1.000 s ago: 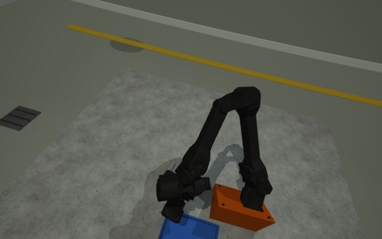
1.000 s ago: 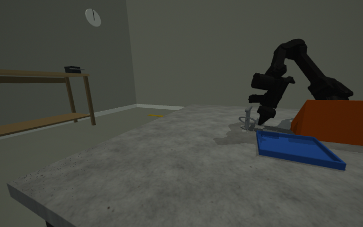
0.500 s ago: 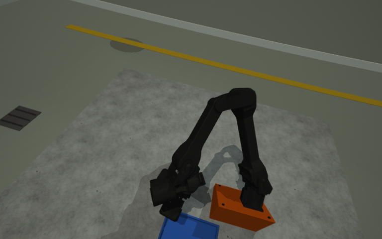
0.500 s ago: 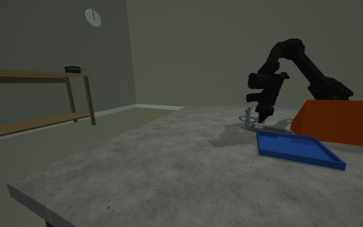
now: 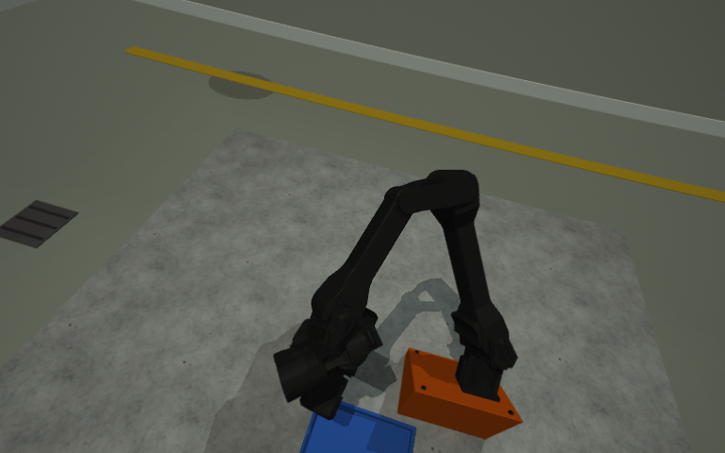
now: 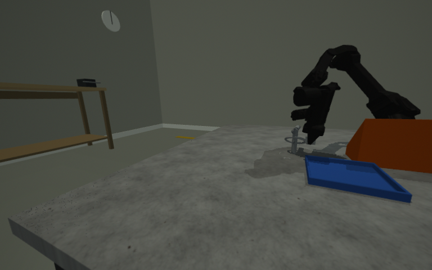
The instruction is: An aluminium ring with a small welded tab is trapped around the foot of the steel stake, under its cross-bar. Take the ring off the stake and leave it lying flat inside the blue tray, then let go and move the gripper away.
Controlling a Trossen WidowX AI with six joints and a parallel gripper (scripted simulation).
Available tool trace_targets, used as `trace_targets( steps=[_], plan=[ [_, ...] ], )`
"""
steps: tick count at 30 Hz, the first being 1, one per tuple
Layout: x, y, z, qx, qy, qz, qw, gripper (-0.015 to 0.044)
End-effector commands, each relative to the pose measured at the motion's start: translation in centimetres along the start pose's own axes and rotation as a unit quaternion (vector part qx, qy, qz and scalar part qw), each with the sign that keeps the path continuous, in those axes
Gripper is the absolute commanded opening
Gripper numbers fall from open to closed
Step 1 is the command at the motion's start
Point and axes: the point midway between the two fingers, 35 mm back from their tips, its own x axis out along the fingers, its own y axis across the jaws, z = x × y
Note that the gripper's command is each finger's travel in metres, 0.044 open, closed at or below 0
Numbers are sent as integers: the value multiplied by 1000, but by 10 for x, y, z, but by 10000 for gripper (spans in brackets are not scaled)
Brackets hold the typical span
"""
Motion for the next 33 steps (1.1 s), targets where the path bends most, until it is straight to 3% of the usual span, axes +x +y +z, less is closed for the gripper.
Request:
trace_targets(
  steps=[1,33],
  plan=[
    [-4,3,2,2,-4,-5,1000,0],
    [-14,13,4,-4,-5,-45,999,0]
  ],
)
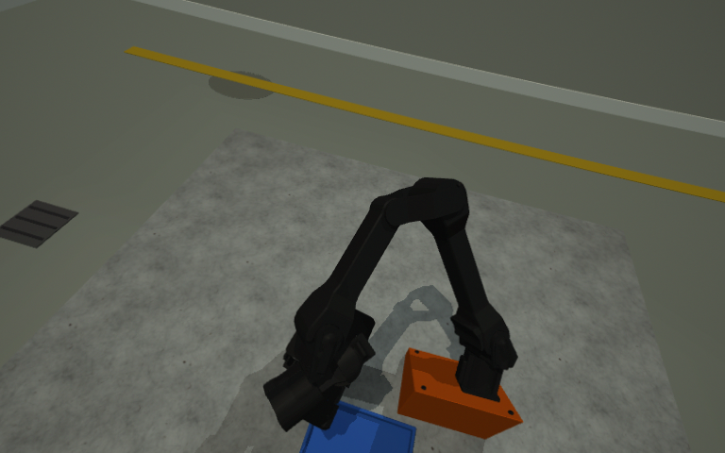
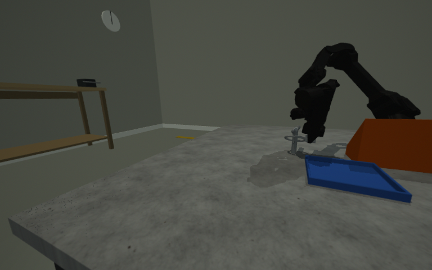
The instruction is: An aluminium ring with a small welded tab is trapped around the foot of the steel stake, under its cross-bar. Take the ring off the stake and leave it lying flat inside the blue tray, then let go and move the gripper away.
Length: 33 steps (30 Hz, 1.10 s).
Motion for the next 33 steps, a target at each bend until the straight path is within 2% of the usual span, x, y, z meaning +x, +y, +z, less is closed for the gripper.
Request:
trace_targets(
  steps=[1,33],
  plan=[
    [-4,3,3,2,-5,-8,1000,0],
    [-14,8,3,-3,-15,-49,999,0]
  ],
)
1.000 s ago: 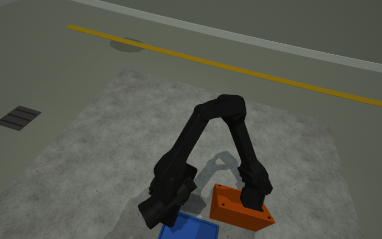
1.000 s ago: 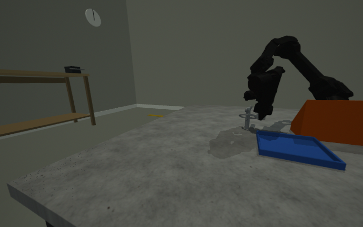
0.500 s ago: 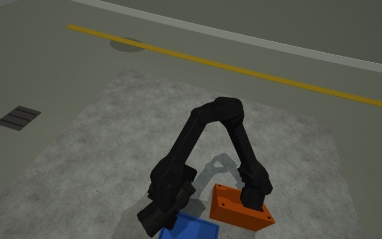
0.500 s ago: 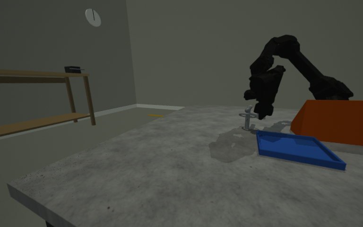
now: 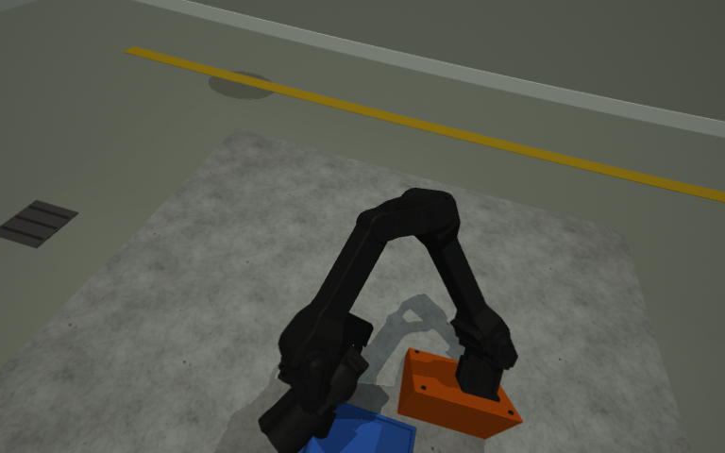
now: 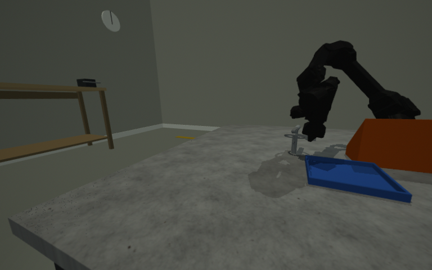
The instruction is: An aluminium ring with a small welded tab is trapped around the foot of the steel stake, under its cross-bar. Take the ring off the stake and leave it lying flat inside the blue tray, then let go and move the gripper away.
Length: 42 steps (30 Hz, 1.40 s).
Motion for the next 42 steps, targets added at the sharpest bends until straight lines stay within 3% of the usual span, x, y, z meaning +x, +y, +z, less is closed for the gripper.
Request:
trace_targets(
  steps=[1,42],
  plan=[
    [-3,1,3,3,-6,-1,1000,0],
    [-17,-16,5,10,-5,39,999,0]
  ],
)
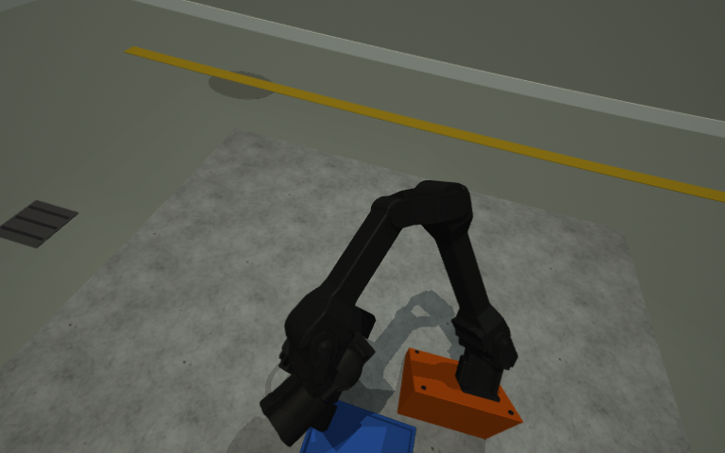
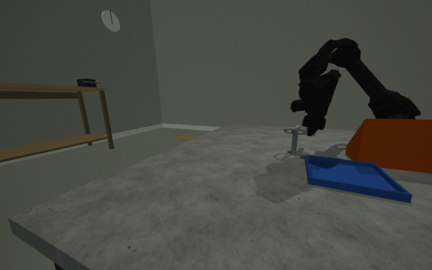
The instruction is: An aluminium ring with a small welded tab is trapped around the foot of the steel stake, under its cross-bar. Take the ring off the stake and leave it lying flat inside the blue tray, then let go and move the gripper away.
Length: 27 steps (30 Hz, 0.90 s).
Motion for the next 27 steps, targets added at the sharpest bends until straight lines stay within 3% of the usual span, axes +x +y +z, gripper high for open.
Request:
trace_targets(
  steps=[1,27],
  plan=[
    [0,-5,0,2,1,14,1000,0],
    [8,-25,-1,14,2,84,996,0]
  ],
)
